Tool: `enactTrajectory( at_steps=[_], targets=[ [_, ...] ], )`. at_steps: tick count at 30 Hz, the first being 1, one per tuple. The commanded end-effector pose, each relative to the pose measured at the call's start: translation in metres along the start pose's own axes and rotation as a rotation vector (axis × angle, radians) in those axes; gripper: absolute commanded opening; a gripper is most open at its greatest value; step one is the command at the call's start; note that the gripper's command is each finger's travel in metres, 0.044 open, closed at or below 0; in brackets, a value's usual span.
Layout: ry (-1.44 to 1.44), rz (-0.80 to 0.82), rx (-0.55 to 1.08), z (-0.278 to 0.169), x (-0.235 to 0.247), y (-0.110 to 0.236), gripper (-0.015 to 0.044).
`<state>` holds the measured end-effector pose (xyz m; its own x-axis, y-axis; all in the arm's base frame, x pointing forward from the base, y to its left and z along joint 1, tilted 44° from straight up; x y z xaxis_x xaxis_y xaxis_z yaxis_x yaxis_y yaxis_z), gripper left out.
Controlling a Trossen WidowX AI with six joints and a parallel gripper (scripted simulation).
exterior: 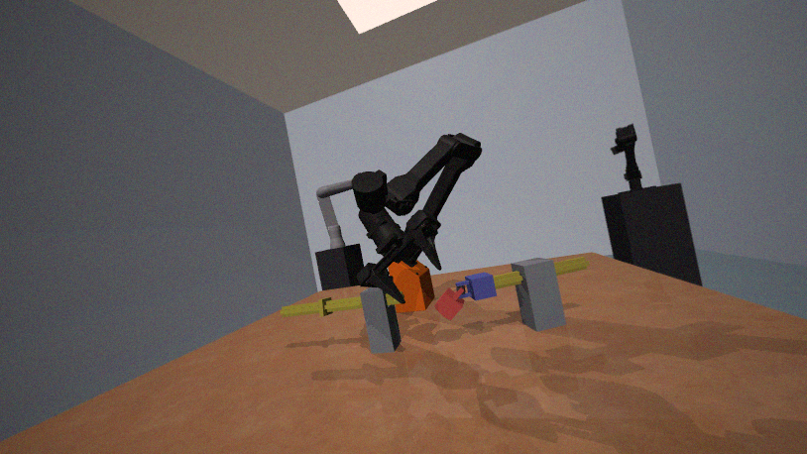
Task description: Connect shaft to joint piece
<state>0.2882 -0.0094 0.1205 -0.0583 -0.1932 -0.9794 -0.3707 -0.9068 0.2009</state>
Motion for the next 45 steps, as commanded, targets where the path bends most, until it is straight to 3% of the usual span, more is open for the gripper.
enactTrajectory(
  at_steps=[1,45],
  targets=[
    [-0.114,0.032,-0.002,-0.002,-0.002,-0.001,0.0440],
    [-1.477,0.546,-0.002,0.028,-0.061,0.004,0.0440]
  ],
)
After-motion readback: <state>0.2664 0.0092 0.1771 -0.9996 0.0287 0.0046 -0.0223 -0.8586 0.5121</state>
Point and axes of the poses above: the point midway between the two fingers, 35 mm back from their tips, its own y axis back along the fingers, its own x axis across the jaws, z = x × y, the point moved 10 cm from there along y, back along the fingers, and after that the axes turned 5 degrees about -y, right-handed, at the moved point
